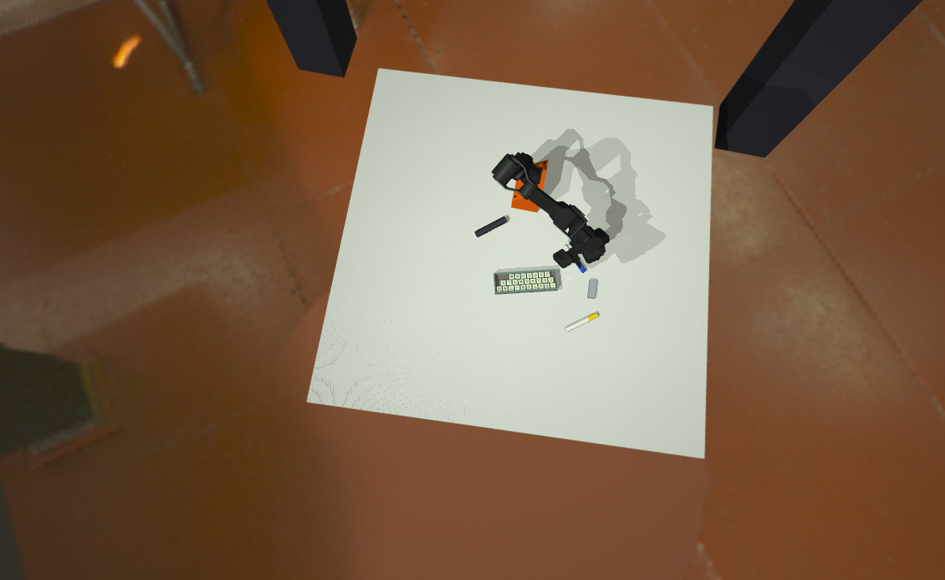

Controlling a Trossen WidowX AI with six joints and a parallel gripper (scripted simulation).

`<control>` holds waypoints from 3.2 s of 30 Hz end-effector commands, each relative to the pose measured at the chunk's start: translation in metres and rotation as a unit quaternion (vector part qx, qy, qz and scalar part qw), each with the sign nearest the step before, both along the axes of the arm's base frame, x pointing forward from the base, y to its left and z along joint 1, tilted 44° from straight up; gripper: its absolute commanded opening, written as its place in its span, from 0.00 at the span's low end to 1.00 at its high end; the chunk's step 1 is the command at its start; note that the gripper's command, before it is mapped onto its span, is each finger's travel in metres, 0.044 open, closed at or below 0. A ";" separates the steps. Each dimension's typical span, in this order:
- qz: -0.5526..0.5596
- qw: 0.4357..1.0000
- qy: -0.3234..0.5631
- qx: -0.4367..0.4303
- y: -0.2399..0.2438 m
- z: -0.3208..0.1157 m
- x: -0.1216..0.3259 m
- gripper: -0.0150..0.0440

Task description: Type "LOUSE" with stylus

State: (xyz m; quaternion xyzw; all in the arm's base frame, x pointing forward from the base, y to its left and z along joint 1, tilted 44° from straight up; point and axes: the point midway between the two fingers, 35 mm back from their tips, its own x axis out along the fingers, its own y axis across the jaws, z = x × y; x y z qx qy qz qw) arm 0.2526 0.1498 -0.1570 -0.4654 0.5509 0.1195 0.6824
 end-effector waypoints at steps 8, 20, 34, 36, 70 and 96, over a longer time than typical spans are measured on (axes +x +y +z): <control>0.019 1.000 -0.001 0.007 0.000 -0.009 -0.004 0.51; 0.019 1.000 -0.001 0.006 -0.006 -0.015 -0.004 0.51; 0.019 1.000 -0.001 0.006 -0.014 -0.023 -0.004 0.51; 0.019 1.000 -0.001 0.006 -0.015 -0.025 -0.004 0.51; 0.019 1.000 -0.001 0.005 -0.036 -0.046 -0.003 0.51; 0.016 1.000 -0.003 0.007 -0.006 -0.014 -0.003 0.25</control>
